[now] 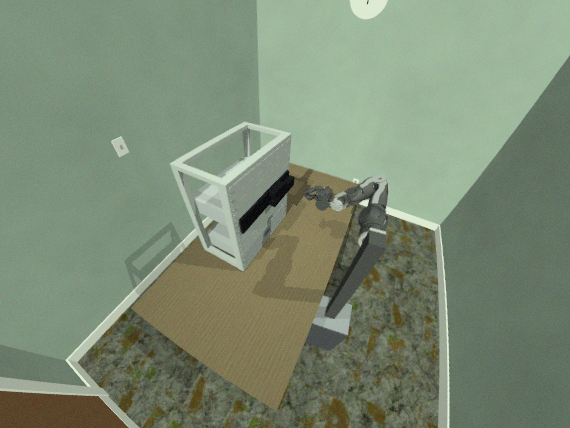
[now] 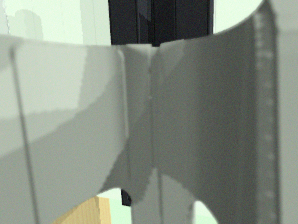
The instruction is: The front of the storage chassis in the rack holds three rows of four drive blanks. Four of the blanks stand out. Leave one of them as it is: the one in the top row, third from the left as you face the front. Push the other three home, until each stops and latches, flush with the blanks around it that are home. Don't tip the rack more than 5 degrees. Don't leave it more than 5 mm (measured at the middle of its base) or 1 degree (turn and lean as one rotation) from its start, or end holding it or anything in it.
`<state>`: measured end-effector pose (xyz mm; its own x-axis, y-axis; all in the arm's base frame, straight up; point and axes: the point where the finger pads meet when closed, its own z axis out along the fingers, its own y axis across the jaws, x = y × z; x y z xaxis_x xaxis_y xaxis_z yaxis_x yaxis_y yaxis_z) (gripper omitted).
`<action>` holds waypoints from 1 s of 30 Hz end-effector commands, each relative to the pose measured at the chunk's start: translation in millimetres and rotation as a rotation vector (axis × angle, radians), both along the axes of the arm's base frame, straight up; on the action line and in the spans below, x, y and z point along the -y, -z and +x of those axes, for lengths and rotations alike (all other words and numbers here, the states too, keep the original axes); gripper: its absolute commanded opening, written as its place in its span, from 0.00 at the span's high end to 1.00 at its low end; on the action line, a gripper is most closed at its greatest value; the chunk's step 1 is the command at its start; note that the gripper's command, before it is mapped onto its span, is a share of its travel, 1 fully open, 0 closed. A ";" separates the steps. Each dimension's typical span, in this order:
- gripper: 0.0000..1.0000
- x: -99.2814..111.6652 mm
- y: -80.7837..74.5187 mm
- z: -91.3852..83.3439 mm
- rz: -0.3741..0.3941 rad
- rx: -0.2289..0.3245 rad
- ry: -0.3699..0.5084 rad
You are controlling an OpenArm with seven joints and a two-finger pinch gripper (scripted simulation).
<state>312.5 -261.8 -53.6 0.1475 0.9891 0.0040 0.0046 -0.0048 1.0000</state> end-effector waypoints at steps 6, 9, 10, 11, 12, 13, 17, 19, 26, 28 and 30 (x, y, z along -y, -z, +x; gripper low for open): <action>1.00 0.1 -2.5 0.5 -0.004 0.006 0.001; 1.00 0.1 -2.5 0.5 -0.004 0.006 0.001; 1.00 0.1 -2.5 0.5 -0.004 0.006 0.001; 1.00 0.1 -2.4 0.6 -0.004 0.006 0.001; 1.00 0.1 -2.4 0.6 -0.004 0.006 0.001; 1.00 0.0 -2.2 0.7 -0.004 0.006 0.001; 1.00 -0.8 -0.9 1.7 -0.004 0.006 0.001; 1.00 -0.8 -0.9 1.7 -0.004 0.006 0.001; 1.00 -4.7 5.3 6.2 -0.003 0.006 0.004; 1.00 -6.0 7.6 8.0 -0.004 0.006 0.006; 1.00 -7.8 9.8 9.6 -0.003 0.006 0.006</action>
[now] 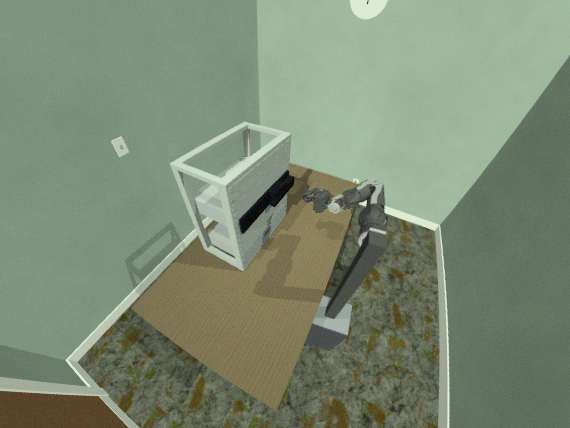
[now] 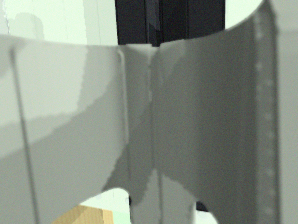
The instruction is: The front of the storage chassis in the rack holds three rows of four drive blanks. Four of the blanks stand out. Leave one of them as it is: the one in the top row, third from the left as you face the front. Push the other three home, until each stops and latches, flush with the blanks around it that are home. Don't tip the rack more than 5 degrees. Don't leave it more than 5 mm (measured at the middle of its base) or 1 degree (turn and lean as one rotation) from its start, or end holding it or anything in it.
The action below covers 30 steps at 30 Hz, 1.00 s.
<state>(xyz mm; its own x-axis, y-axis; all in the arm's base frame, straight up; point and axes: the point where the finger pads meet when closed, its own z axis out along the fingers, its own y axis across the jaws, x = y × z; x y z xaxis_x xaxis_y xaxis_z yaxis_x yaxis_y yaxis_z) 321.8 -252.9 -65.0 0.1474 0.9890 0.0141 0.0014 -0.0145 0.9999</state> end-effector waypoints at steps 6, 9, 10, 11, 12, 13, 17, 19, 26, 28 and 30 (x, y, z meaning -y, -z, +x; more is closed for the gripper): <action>1.00 -1.8 2.1 3.1 -0.012 0.003 0.005; 1.00 -3.7 4.5 4.8 -0.012 0.003 0.004; 1.00 -4.2 5.2 5.3 -0.012 0.003 0.004; 1.00 -4.5 6.0 5.9 -0.013 0.003 0.005; 1.00 -5.0 6.7 6.4 -0.013 0.003 0.005; 1.00 -5.8 7.5 7.0 -0.013 0.003 0.004; 1.00 -9.0 11.6 10.1 -0.012 0.002 0.002; 1.00 -11.0 14.2 12.0 -0.012 0.002 0.001; 1.00 -17.6 23.6 18.9 -0.012 0.002 0.002; 1.00 -20.9 28.2 22.2 -0.012 0.002 0.002; 1.00 -24.3 33.1 25.8 -0.012 0.002 0.002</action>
